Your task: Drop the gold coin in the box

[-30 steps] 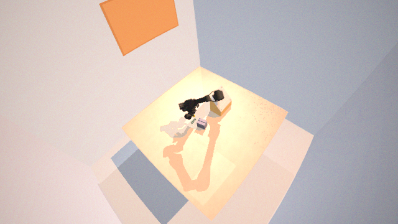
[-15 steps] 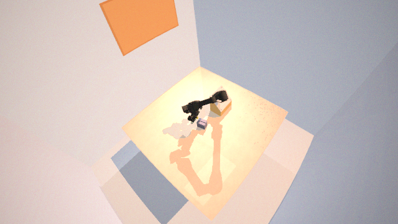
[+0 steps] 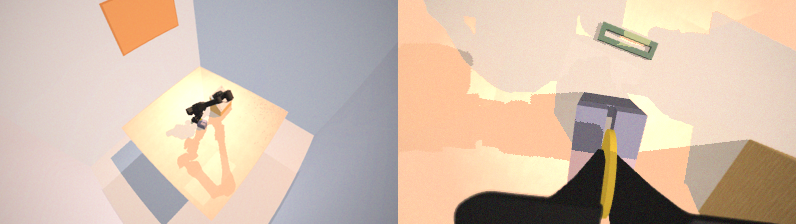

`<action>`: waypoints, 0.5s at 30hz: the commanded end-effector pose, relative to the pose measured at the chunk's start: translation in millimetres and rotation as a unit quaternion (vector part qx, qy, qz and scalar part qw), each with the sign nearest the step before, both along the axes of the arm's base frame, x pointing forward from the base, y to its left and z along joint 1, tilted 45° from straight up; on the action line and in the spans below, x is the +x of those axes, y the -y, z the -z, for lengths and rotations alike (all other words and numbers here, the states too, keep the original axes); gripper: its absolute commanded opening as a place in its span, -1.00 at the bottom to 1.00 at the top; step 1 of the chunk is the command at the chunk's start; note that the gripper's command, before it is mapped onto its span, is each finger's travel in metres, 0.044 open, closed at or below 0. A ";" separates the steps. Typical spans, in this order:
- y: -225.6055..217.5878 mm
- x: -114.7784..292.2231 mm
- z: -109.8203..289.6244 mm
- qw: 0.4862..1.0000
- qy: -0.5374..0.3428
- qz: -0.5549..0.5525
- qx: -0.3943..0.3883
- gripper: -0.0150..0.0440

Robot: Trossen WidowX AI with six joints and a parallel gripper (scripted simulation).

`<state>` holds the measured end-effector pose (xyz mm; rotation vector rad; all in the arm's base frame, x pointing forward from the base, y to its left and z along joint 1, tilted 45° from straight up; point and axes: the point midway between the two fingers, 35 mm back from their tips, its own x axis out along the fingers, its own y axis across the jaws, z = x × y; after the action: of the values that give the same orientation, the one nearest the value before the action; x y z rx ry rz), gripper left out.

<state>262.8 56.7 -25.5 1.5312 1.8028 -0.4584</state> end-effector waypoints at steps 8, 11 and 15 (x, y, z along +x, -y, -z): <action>-8.9 -5.4 -7.6 1.000 -0.001 -0.001 0.002 -0.49; -7.8 -4.2 -7.1 1.000 0.000 -0.001 0.002 -0.49; -7.8 -4.2 -7.1 1.000 0.000 -0.001 0.002 -0.49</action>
<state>257.6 65.0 -18.5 1.5342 1.8080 -0.4590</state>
